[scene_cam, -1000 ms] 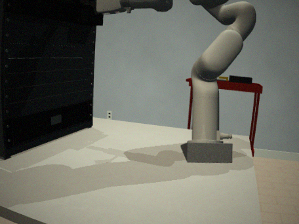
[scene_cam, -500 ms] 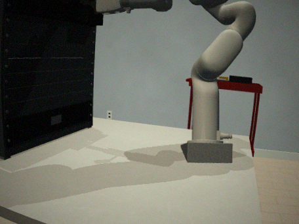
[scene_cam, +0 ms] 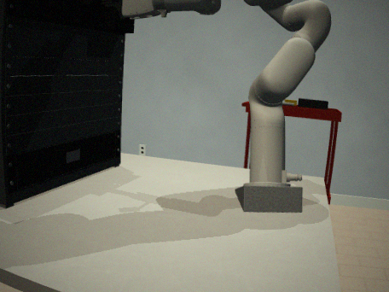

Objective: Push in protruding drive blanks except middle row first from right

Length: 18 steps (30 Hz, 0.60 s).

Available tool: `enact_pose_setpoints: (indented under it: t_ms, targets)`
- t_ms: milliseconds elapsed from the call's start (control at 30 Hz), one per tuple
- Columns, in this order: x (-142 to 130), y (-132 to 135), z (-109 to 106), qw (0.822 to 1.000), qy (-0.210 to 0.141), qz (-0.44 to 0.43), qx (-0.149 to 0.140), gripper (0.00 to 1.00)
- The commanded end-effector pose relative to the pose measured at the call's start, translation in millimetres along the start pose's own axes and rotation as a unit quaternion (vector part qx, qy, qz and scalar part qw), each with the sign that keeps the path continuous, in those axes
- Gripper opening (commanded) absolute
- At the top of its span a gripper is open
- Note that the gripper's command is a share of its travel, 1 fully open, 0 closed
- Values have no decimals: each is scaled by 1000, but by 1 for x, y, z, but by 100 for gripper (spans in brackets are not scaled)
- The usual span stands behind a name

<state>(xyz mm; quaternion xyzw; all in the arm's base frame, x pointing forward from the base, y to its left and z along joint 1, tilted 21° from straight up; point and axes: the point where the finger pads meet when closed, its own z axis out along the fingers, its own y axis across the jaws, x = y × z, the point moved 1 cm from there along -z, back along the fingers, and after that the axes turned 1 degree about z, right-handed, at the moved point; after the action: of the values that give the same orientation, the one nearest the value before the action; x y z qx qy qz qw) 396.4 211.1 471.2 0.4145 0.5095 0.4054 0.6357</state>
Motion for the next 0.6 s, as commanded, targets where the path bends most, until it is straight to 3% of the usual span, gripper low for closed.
enact_pose_setpoints:
  t_ms: [0,567]
  targets:
    - [0,2,0,1000,0,1,-1,0]
    - [0,2,10,1000,0,1,-1,0]
